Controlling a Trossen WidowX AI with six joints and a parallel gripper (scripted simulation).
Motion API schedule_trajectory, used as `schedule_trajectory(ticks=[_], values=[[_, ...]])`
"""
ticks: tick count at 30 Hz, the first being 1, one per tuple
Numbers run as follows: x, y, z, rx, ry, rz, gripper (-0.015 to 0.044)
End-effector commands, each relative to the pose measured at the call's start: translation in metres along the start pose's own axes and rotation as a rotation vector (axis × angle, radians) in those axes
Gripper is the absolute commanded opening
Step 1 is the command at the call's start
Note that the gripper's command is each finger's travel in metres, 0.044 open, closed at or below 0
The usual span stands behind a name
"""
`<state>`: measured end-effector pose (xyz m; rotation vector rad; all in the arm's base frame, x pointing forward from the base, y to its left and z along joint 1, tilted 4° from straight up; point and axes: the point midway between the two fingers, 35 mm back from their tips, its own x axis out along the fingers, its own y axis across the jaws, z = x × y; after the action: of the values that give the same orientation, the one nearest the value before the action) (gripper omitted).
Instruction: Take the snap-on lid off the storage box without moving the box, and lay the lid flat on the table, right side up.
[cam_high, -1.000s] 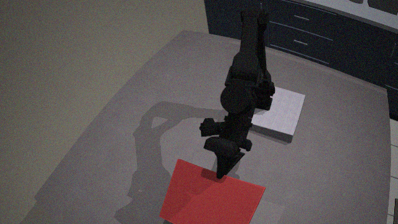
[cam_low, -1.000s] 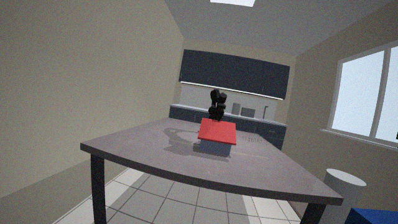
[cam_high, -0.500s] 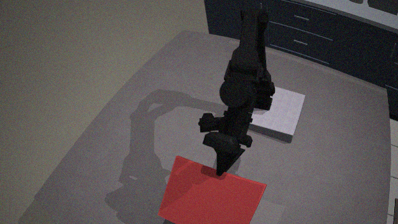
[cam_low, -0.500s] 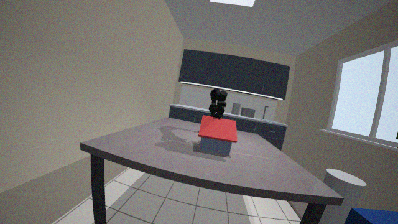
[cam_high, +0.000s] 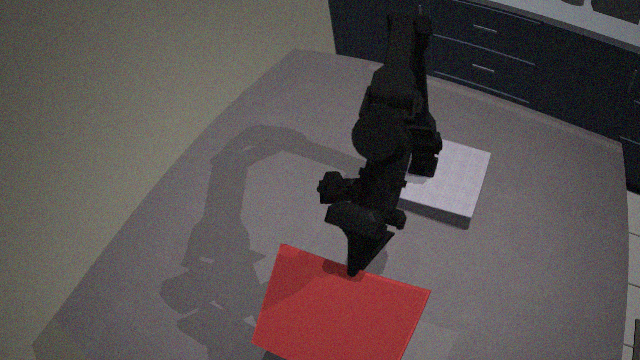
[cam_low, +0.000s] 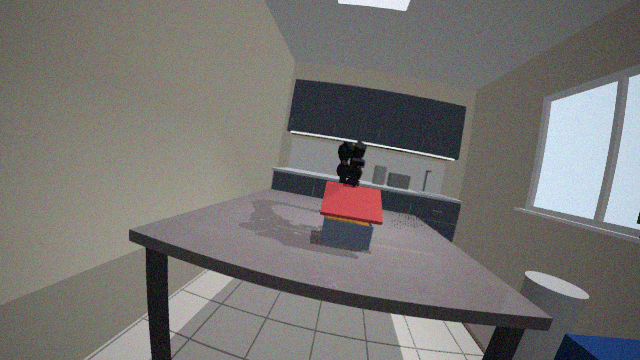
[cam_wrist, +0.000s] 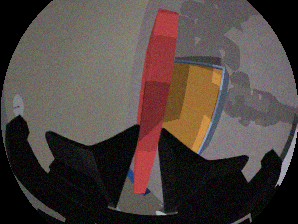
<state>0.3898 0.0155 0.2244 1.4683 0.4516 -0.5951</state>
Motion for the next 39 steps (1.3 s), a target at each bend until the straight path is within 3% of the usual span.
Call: schedule_trajectory(ticks=[1,15,39], values=[[-0.008,0.011,0.001,0.007,-0.003,0.019,0.0],[-0.012,0.015,0.002,0.007,-0.003,0.019,0.0],[-0.011,0.01,0.051,0.003,-0.007,0.019,0.0]])
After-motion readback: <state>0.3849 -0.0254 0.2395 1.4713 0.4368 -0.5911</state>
